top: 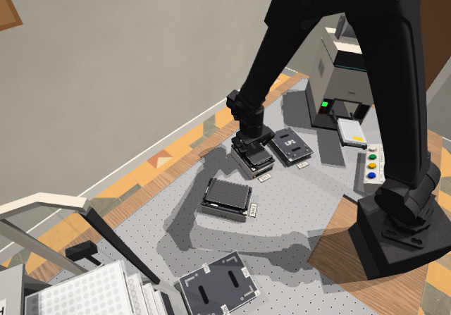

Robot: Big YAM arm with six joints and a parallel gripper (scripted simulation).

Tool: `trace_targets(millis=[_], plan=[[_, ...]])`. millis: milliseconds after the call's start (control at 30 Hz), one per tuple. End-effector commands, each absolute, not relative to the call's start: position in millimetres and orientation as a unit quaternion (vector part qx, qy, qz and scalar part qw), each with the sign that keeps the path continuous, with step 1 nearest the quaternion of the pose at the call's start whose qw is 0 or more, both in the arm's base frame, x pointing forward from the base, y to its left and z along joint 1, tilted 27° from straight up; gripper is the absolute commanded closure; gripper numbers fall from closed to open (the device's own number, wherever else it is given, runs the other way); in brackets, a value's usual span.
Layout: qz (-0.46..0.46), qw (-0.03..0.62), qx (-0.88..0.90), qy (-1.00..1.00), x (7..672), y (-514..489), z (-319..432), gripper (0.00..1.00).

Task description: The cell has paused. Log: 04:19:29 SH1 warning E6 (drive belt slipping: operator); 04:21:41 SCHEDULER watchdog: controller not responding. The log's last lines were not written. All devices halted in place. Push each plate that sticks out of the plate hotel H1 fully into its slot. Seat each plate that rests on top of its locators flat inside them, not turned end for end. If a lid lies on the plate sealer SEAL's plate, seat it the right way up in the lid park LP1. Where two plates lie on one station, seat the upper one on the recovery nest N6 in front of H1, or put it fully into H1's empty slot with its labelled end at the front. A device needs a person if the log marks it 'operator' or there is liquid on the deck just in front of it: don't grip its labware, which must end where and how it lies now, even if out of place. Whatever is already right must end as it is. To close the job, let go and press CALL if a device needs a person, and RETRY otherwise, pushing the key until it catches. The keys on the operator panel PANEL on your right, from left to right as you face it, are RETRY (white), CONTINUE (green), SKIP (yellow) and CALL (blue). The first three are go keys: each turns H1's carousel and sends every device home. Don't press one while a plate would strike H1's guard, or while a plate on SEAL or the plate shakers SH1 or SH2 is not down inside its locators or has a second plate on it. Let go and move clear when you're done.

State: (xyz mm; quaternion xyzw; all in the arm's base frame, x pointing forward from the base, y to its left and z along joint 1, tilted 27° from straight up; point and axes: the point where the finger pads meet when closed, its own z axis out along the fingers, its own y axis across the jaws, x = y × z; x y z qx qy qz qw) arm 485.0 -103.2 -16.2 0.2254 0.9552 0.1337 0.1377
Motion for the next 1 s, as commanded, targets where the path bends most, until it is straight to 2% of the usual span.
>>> trace_targets(millis=[0,533,967], plan=[[0.132,0.150,0.228,0.953,484,-115,4,0.00],[0.132,0.152,0.225,0.953,472,-123,38,0.00],[0.132,0.150,0.225,0.954,477,-120,32,0.00]])
